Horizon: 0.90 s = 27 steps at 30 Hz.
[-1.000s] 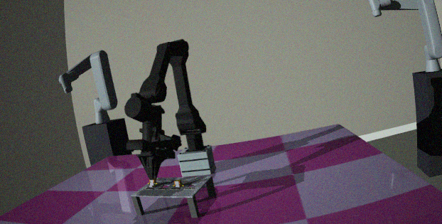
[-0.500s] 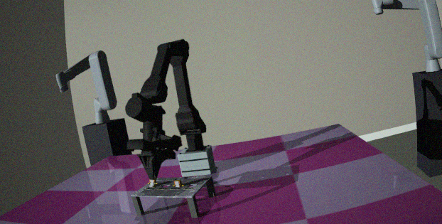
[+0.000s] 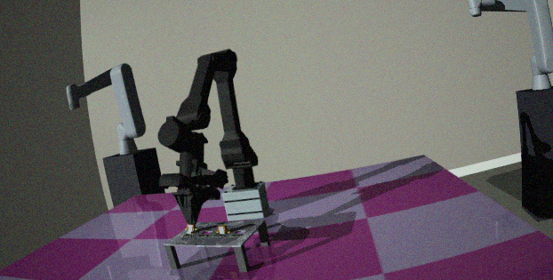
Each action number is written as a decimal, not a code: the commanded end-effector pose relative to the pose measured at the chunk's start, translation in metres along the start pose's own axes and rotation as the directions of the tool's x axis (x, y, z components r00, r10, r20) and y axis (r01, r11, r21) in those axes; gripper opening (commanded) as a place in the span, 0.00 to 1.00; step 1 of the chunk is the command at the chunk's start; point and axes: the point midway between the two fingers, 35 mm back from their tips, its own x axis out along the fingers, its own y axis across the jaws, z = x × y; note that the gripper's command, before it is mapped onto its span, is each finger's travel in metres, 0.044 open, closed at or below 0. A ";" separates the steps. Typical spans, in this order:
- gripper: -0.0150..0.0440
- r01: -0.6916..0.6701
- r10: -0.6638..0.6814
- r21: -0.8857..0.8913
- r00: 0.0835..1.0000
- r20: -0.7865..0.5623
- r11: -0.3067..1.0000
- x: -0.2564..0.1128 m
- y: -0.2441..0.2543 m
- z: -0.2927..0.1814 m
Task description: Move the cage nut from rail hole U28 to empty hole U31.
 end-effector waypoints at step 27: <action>0.31 0.029 -0.029 0.001 1.000 0.004 1.000 0.000 0.004 0.001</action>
